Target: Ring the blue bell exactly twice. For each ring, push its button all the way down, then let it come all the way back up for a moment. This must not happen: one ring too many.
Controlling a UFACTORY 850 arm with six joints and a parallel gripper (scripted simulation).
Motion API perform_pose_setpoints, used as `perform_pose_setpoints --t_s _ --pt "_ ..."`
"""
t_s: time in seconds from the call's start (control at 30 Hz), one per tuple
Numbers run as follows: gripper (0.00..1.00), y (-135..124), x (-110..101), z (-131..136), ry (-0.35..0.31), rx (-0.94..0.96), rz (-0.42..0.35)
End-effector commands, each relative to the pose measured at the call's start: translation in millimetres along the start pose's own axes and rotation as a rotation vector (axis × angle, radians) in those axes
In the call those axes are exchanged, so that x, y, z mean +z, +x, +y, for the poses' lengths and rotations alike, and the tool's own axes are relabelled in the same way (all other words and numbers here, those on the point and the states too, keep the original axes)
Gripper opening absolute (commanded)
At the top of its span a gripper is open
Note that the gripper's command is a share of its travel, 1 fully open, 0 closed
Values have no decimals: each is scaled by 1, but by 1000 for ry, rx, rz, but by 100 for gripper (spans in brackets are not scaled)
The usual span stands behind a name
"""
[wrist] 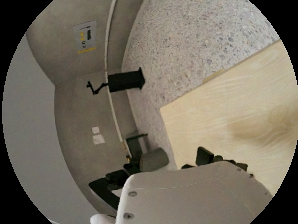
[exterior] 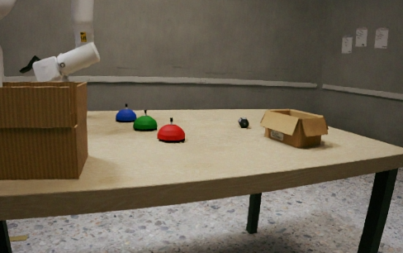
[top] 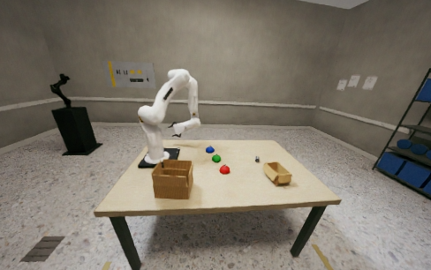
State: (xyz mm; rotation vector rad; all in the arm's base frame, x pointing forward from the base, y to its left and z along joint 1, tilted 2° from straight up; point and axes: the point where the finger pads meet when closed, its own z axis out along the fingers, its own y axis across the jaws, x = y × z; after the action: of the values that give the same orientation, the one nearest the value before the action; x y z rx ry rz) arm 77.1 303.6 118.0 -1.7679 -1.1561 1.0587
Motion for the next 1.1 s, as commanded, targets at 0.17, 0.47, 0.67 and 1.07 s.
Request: perform_pose_setpoints --t_s 0.17,0.47,0.67,1.07 --pt "100 -15 -108 84 -413 -253 -14" --pt "100 -26 -212 134 -752 -420 -30" --pt "100 -32 -265 151 -944 -500 -50" --pt "100 -58 -382 174 -1186 -590 -90"
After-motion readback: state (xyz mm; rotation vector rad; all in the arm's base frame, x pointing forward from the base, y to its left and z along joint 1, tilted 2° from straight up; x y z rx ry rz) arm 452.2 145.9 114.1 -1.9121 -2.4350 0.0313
